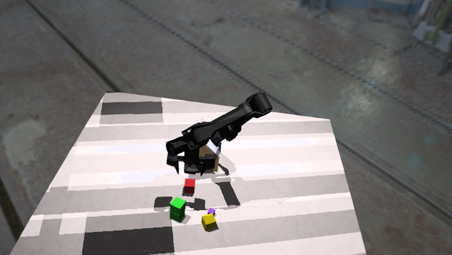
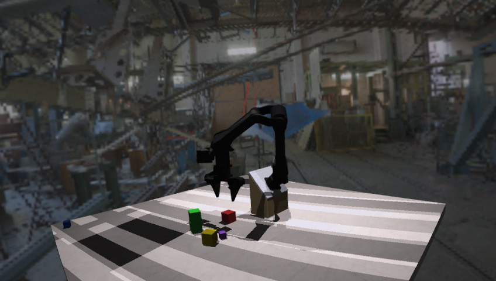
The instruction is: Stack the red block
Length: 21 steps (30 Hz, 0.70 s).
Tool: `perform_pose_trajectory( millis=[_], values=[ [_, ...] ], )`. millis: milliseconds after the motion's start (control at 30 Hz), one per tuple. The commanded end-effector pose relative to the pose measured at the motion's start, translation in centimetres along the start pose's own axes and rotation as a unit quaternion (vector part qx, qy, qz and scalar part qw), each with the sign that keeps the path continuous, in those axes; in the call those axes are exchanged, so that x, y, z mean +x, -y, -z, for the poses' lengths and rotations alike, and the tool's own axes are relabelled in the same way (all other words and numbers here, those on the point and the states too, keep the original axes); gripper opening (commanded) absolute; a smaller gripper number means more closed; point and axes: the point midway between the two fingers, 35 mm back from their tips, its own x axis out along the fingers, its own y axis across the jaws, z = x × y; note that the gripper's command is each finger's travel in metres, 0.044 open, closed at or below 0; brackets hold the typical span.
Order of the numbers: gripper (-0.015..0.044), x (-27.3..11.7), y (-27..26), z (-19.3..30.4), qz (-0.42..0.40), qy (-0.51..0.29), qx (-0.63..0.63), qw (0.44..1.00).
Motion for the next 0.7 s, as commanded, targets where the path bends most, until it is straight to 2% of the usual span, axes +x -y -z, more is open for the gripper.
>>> perform_pose_trajectory(
  millis=[0, 67, 667],
  values=[
    [0.044, 2.9, -0.3, 0.4, -0.008, -0.006, 0.004, 1.0],
    [0.044, 4.0, -0.4, 0.6, -0.009, -0.006, 0.004, 1.0],
    [0.044, 6.2, -0.4, 0.7, -0.009, -0.006, 0.004, 1.0]
  ],
)
